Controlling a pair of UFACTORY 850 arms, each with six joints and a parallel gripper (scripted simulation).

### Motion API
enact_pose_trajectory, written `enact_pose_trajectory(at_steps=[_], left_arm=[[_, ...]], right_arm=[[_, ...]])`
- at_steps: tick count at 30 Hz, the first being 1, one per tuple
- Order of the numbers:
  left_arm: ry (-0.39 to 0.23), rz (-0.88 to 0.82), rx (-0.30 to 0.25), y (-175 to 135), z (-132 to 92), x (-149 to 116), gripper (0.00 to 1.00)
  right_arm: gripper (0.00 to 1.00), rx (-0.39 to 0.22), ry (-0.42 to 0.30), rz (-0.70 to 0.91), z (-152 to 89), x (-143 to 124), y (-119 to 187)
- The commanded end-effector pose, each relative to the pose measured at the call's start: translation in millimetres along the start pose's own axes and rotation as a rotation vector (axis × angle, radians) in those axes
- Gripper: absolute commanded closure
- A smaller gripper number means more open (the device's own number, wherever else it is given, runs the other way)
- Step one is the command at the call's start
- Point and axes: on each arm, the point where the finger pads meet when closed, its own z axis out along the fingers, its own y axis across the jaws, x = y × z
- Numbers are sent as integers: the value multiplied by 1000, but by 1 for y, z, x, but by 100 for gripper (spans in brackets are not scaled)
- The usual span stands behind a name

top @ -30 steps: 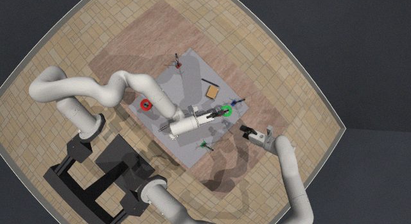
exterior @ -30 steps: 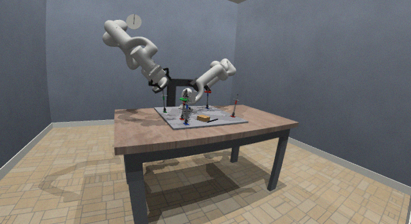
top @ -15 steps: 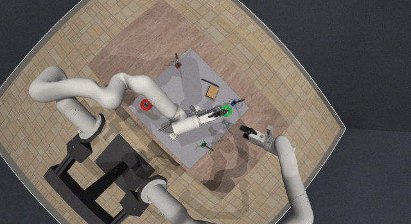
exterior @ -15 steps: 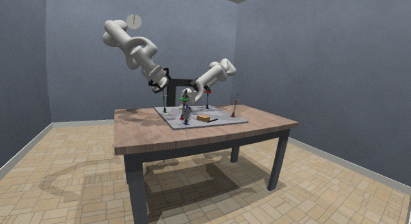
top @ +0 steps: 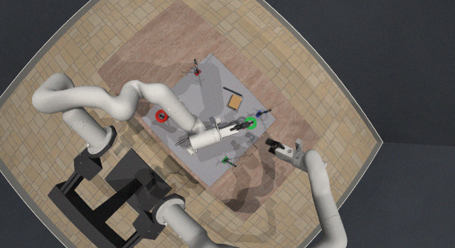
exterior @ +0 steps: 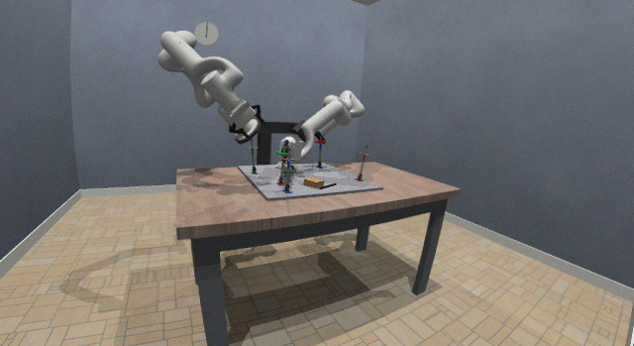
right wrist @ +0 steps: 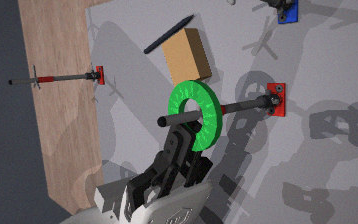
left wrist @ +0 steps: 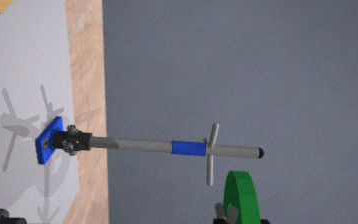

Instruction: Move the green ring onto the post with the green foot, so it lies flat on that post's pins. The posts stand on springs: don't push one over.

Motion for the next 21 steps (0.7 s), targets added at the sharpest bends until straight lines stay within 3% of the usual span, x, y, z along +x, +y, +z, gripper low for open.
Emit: enact_pose_trajectory(at_steps=[1,21], left_arm=[[4,0,-9,5,2,1,99],[5,0,-8,29,2,1,100]], right_arm=[[0,0,1,-1,-1,0,0],[0,0,1,-1,-1,0,0]])
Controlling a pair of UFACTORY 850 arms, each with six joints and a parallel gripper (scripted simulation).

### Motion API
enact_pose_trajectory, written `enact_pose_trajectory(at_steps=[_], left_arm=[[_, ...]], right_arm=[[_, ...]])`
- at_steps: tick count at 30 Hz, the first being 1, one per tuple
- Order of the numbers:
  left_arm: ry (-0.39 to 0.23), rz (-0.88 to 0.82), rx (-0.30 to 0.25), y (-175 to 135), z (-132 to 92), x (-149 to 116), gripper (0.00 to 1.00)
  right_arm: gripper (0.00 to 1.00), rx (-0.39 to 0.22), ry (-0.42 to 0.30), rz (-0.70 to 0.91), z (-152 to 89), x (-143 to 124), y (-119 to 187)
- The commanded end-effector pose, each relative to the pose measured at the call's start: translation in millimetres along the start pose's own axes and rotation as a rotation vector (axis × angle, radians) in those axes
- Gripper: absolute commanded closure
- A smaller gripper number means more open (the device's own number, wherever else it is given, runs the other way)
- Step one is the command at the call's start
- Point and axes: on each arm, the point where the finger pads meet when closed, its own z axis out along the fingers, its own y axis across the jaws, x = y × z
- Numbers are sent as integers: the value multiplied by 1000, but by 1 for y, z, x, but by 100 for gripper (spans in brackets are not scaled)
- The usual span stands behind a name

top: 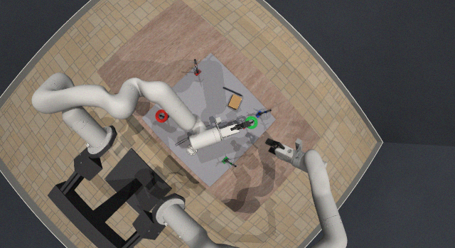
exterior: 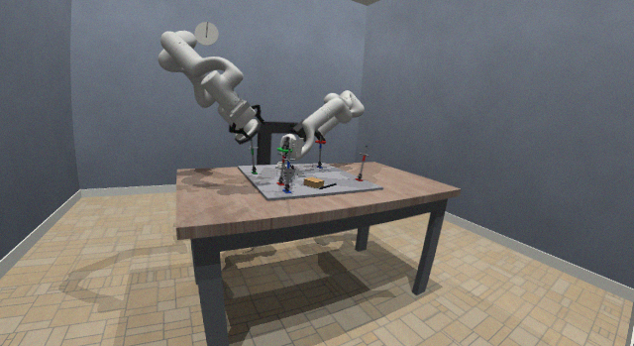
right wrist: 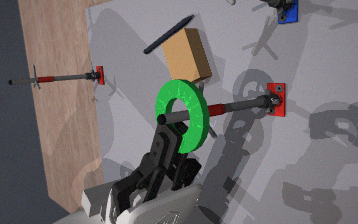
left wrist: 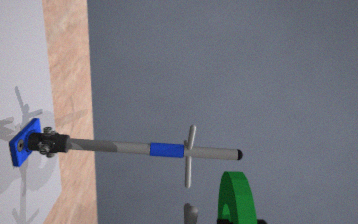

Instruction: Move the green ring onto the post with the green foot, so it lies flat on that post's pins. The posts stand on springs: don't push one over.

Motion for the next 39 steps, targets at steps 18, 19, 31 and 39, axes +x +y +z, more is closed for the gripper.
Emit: enact_pose_trajectory(at_steps=[18,19,31,39], left_arm=[[2,0,-1,39,0,0,100],[2,0,0,41,0,0,100],[2,0,1,58,0,0,100],[-28,4,9,63,-6,-13,100]], right_arm=[[0,0,1,-1,-1,0,0],[0,0,1,-1,-1,0,0],[0,0,1,-1,-1,0,0],[0,0,1,-1,-1,0,0]])
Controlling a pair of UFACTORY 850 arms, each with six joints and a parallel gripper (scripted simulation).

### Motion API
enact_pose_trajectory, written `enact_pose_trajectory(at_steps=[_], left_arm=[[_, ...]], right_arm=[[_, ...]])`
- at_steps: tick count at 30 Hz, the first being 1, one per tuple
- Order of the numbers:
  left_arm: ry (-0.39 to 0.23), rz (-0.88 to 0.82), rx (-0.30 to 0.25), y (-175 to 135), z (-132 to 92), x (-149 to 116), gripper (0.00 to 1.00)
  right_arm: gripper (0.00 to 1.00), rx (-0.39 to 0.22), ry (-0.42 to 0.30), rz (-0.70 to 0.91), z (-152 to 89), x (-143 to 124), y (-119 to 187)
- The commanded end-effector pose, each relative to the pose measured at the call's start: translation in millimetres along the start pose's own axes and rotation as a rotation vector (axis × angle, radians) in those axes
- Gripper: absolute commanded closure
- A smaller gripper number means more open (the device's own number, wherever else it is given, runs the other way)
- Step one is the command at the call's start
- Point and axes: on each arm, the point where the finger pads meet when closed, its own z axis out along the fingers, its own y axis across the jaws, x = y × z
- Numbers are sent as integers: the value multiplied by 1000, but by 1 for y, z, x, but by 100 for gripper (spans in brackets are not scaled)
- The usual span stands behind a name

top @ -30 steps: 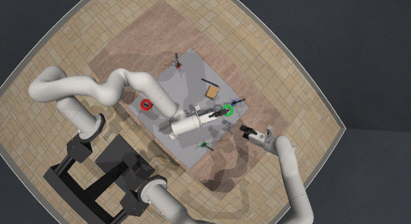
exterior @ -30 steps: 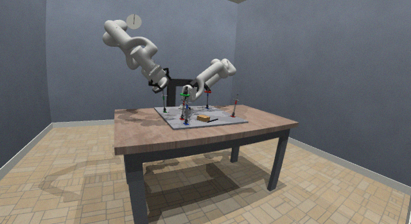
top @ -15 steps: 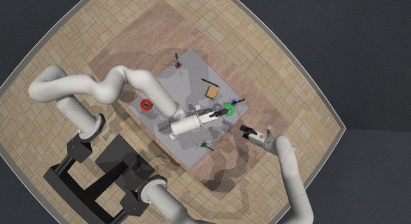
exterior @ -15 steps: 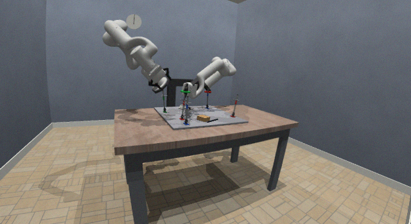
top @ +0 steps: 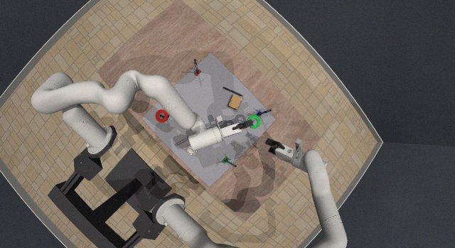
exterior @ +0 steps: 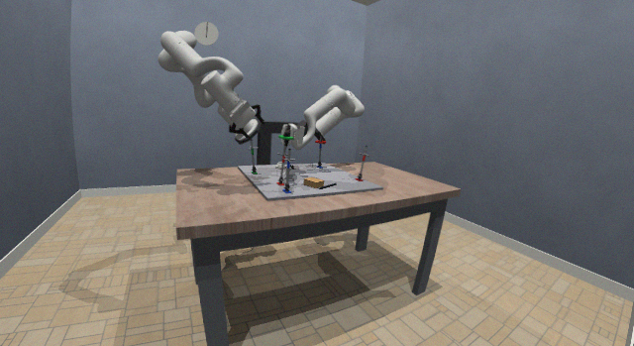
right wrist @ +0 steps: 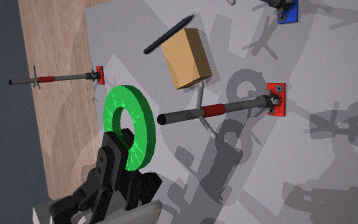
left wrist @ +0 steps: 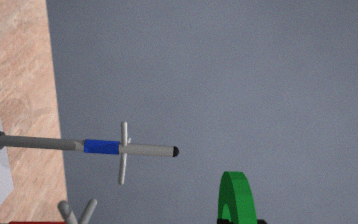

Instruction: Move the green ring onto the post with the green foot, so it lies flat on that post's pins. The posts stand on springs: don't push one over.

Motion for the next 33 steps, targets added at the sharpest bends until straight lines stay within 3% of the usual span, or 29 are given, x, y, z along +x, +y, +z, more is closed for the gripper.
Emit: enact_pose_trajectory(at_steps=[1,4,19,21,33], left_arm=[[-43,6,10,3,-8,-18,100],[-59,8,15,3,-12,-25,100],[-315,57,97,5,-79,-124,100],[-315,57,97,5,-79,-124,100],[-496,113,166,-1,-145,-183,100]], right_arm=[[0,0,1,-1,-1,0,0],[0,0,1,-1,-1,0,0],[0,0,1,-1,-1,0,0],[0,0,1,-1,-1,0,0],[0,0,1,-1,-1,0,0]])
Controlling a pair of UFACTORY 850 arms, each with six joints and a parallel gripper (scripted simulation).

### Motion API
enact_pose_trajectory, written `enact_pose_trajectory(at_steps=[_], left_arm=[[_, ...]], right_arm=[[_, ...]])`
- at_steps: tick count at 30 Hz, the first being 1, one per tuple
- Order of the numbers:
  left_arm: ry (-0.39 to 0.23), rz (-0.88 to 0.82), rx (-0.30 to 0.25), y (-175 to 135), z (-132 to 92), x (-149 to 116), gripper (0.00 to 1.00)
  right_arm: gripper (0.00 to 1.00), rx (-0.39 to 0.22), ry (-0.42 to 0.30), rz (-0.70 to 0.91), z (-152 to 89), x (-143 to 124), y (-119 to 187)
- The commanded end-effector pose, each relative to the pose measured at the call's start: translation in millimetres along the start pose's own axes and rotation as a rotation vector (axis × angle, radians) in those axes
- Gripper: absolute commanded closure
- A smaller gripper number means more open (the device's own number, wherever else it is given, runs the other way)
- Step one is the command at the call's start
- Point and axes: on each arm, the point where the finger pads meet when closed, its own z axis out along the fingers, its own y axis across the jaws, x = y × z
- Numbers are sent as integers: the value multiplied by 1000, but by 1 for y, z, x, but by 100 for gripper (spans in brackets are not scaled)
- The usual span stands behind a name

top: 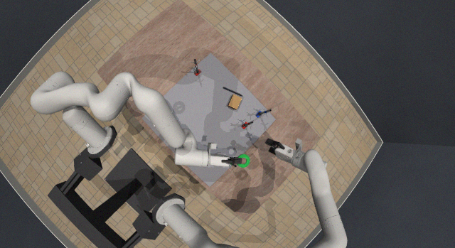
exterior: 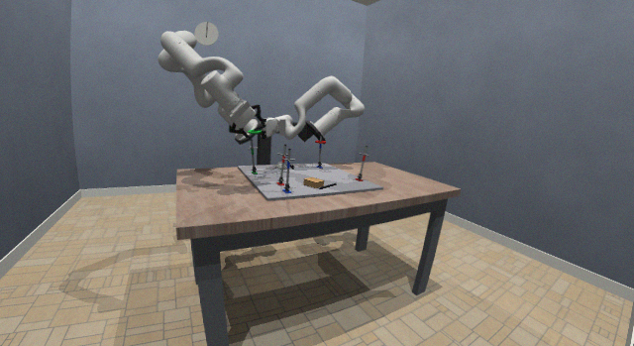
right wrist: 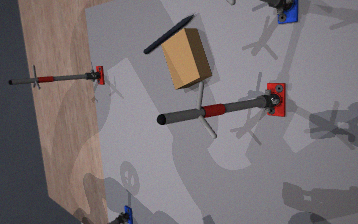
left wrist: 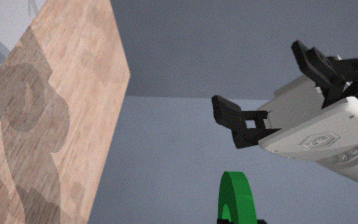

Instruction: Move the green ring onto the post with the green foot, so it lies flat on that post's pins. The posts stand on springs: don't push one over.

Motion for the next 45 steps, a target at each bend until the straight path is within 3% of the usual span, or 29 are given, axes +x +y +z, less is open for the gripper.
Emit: enact_pose_trajectory(at_steps=[1,6,16,45], left_arm=[[-88,26,34,0,-19,-38,100],[-112,34,45,-1,-25,-48,100],[-85,27,35,-2,-20,-38,100],[-83,27,34,-21,-19,-36,100]], right_arm=[[0,0,1,-1,-1,0,0],[0,0,1,-1,-1,0,0],[0,0,1,-1,-1,0,0],[0,0,1,-1,-1,0,0]])
